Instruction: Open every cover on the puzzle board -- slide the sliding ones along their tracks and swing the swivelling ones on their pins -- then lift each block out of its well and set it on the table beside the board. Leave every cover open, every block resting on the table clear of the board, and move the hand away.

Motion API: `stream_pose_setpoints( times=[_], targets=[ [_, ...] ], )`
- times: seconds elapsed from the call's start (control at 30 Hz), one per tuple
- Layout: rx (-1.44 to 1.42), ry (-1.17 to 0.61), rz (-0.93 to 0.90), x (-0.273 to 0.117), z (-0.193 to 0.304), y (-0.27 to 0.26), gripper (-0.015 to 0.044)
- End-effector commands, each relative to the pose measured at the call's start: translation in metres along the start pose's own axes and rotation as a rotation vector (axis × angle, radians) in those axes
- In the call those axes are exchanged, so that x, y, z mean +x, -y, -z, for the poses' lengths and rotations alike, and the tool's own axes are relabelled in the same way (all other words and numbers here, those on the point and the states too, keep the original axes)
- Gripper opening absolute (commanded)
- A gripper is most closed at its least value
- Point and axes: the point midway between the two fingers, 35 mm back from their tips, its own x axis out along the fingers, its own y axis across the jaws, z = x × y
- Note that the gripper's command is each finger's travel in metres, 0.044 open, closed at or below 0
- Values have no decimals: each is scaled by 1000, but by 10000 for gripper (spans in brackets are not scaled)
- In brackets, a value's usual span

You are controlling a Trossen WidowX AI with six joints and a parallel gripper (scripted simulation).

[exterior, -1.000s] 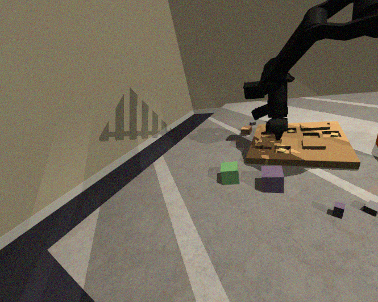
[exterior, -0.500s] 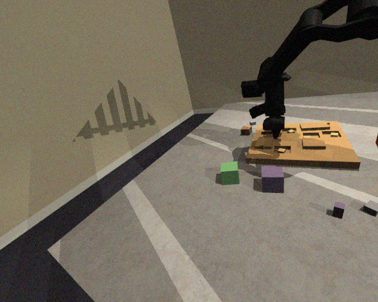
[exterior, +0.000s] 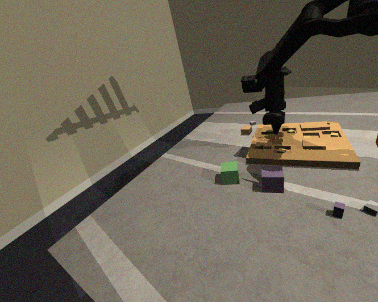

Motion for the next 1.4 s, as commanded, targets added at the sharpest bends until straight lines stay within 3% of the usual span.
stream_pose_setpoints(
  times=[0.0, 0.57, 1.37],
  targets=[
    [-11, 9, 7, -9, -3, -1, 0],
    [-11, 9, 7, -31, -2, 0, 0],
    [158, 4, 20, -38, 123, 49, 0]
  ],
)
